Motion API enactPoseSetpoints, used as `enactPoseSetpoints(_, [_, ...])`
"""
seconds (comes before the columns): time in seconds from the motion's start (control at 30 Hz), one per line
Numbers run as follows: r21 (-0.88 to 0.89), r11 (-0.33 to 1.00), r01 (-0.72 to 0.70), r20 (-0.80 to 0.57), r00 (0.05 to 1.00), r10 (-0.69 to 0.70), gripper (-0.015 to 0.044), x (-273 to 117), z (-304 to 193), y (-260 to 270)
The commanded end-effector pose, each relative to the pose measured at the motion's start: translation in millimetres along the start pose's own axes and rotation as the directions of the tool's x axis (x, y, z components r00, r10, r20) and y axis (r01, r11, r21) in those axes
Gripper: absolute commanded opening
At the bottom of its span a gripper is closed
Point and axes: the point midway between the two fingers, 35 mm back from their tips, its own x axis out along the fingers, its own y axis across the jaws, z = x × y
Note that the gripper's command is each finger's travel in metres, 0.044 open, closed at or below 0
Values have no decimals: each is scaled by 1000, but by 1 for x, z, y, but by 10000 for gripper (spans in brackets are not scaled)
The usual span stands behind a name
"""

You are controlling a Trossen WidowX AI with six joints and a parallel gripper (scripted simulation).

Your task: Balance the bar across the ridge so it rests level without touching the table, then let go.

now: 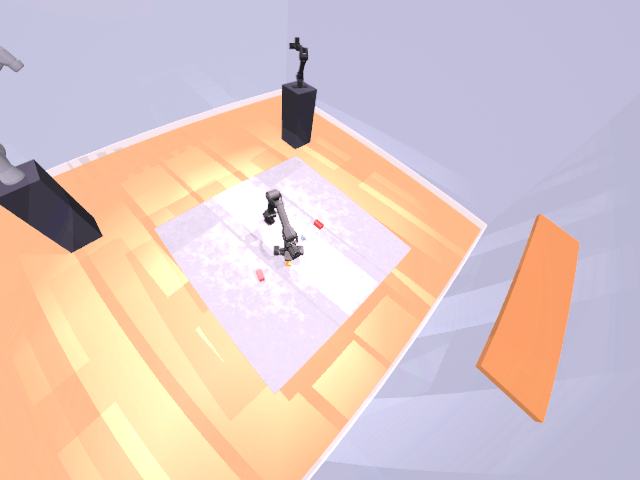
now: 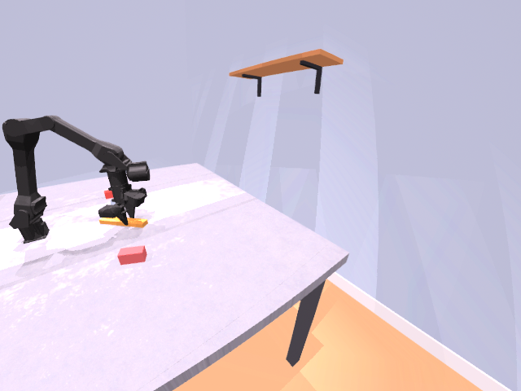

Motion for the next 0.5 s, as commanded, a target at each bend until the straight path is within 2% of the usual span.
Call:
enactPoseSetpoints(0.0, [0, 1000, 0, 0, 1000, 0, 124, 0, 0, 0])
enactPoseSetpoints(0.1, [0, 1000, 0, 0, 1000, 0, 104, 0, 0, 0])
enactPoseSetpoints(0.23, [0, 1000, -1, 0, 1000, 1, 0, -6, 1, 0])
enactPoseSetpoints(0.47, [1, 1000, -1, 0, 1000, 1, 0, -24, 3, 1])
